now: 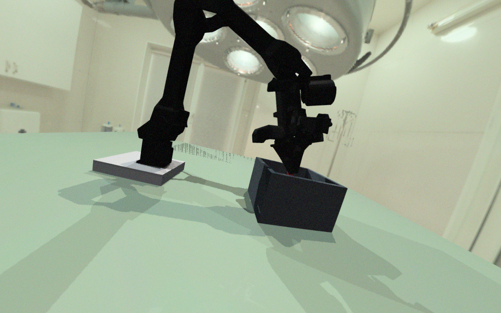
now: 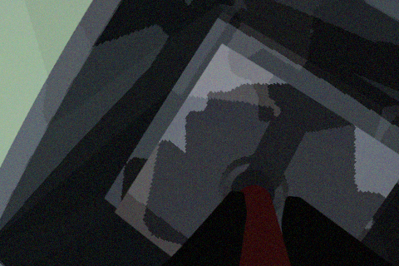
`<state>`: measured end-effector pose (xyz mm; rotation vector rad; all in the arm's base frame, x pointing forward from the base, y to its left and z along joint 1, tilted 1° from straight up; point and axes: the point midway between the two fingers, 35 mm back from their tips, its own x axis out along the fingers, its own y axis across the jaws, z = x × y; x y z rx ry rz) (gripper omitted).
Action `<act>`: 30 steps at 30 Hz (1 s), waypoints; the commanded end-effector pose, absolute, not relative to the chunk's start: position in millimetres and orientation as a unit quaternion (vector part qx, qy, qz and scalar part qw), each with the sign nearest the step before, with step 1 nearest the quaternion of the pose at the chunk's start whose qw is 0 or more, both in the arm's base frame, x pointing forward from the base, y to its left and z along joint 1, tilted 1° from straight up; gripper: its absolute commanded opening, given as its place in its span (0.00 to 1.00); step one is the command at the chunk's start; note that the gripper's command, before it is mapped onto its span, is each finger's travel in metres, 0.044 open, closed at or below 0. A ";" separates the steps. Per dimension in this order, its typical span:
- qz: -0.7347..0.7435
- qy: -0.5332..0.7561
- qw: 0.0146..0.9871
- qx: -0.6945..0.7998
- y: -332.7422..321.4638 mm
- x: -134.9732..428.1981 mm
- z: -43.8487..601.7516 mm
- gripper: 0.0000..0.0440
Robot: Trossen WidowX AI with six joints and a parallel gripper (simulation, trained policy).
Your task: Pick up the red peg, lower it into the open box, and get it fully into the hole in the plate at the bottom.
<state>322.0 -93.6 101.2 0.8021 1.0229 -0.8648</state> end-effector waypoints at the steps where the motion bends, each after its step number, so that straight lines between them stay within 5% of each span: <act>1: -0.388 0.476 0.704 0.356 -96.0 325.1 88.4 0.07; 7: -0.386 0.496 0.700 0.338 -101.4 327.0 78.2 0.35; 30: -0.363 0.528 0.705 0.305 -125.3 367.2 90.2 0.32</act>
